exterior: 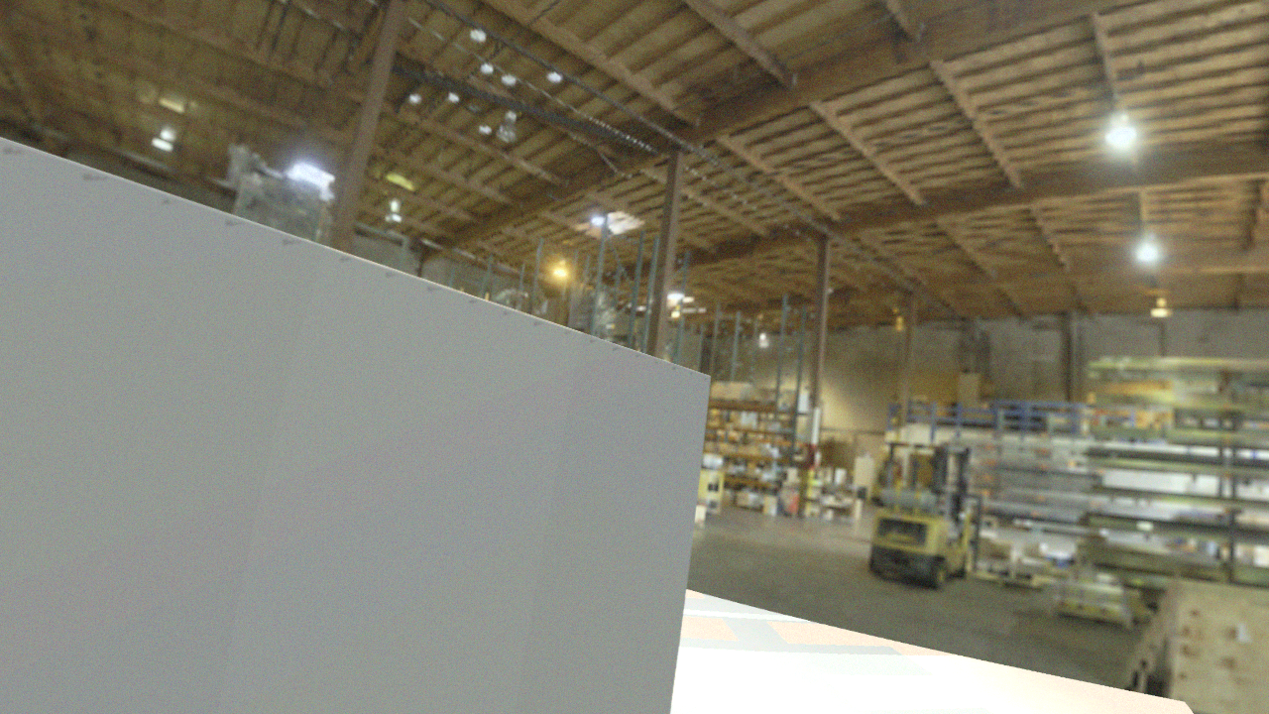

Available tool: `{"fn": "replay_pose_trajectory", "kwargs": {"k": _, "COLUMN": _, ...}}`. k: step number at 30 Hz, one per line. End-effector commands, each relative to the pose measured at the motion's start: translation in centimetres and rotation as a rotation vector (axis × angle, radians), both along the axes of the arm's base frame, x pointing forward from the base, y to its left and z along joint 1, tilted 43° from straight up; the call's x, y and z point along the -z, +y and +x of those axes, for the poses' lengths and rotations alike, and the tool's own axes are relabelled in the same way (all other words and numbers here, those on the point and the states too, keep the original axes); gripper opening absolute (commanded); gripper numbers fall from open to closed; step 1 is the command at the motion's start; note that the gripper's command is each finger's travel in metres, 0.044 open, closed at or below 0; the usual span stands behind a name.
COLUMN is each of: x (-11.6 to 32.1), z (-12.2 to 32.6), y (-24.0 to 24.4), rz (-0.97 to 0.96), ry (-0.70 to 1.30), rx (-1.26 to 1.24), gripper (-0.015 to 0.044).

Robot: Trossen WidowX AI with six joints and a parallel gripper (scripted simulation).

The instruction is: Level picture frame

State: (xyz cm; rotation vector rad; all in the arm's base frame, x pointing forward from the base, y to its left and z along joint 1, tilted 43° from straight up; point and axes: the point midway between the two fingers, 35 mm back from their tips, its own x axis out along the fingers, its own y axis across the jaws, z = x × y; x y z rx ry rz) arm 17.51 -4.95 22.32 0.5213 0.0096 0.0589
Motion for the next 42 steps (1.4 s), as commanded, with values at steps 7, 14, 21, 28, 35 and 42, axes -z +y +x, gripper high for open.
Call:
{"fn": "replay_pose_trajectory", "kwargs": {"k": 7, "x": 0.0, "z": 0.0, "y": 0.1, "rz": -0.003, "ry": 0.0, "rx": -0.005, "gripper": 0.026}}
{"fn": "replay_pose_trajectory", "kwargs": {"k": 14, "x": 0.0, "z": 0.0, "y": 0.1, "rz": -0.003, "ry": 0.0, "rx": -0.005, "gripper": 0.026}}
{"fn": "replay_pose_trajectory", "kwargs": {"k": 21, "x": 0.0, "z": 0.0, "y": 0.1, "rz": -0.003, "ry": 0.0, "rx": -0.005, "gripper": 0.026}}
{"fn": "replay_pose_trajectory", "kwargs": {"k": 28, "x": 0.0, "z": 0.0, "y": 0.1, "rz": -0.003, "ry": 0.0, "rx": -0.005, "gripper": 0.026}}
{"fn": "replay_pose_trajectory", "kwargs": {"k": 35, "x": 0.7, "z": 1.8, "y": -1.9, "rz": 0.018, "ry": 0.011, "rx": 0.033, "gripper": 0.026}}
{"fn": "replay_pose_trajectory", "kwargs": {"k": 42, "x": 2.1, "z": 6.0, "y": -2.7, "rz": 0.004, "ry": -0.001, "rx": 0.005, "gripper": 0.026}}
